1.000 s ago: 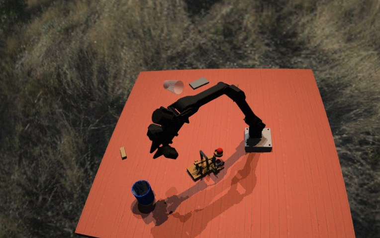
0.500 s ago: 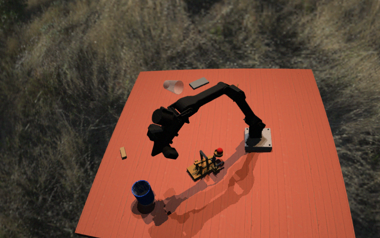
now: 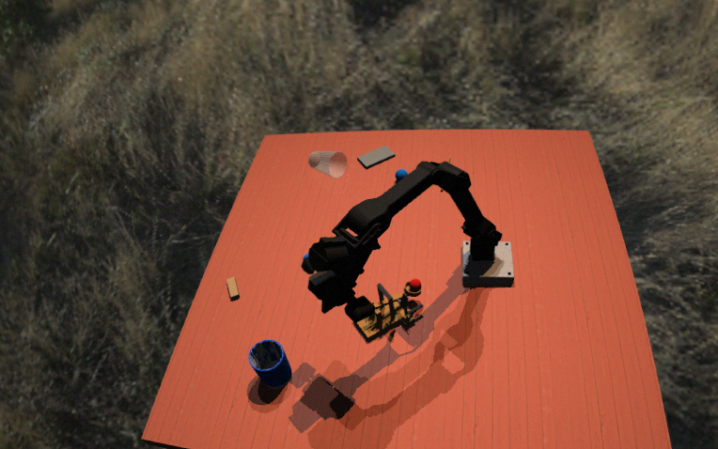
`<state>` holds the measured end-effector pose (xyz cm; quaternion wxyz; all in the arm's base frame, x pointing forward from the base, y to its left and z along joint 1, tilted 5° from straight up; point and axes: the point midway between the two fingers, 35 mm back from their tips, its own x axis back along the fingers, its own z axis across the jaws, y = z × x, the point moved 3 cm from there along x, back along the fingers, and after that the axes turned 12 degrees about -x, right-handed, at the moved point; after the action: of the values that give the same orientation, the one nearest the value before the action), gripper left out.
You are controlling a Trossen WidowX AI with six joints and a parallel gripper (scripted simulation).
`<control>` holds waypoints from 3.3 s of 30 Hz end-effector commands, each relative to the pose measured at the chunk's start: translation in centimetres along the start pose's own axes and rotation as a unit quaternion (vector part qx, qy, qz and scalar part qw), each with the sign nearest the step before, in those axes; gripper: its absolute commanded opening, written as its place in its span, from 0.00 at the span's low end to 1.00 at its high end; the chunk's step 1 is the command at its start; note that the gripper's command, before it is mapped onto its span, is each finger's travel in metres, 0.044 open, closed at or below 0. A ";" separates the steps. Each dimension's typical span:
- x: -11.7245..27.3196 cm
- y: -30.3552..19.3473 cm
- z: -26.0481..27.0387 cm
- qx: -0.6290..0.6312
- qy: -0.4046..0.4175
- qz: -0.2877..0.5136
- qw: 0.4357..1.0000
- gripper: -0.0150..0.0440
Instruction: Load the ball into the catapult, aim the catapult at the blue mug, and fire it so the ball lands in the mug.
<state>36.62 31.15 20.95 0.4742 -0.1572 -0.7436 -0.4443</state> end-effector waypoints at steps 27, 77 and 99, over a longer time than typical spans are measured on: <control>2.2 -14.2 6.1 0.373 -0.045 0.240 0.895 0.25; 3.3 -23.8 6.8 0.640 -0.068 0.392 0.657 0.25; 0.2 -25.7 7.3 0.642 -0.068 0.400 0.651 0.25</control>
<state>15.55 22.85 7.66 0.5369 -0.1234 -0.7428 0.3805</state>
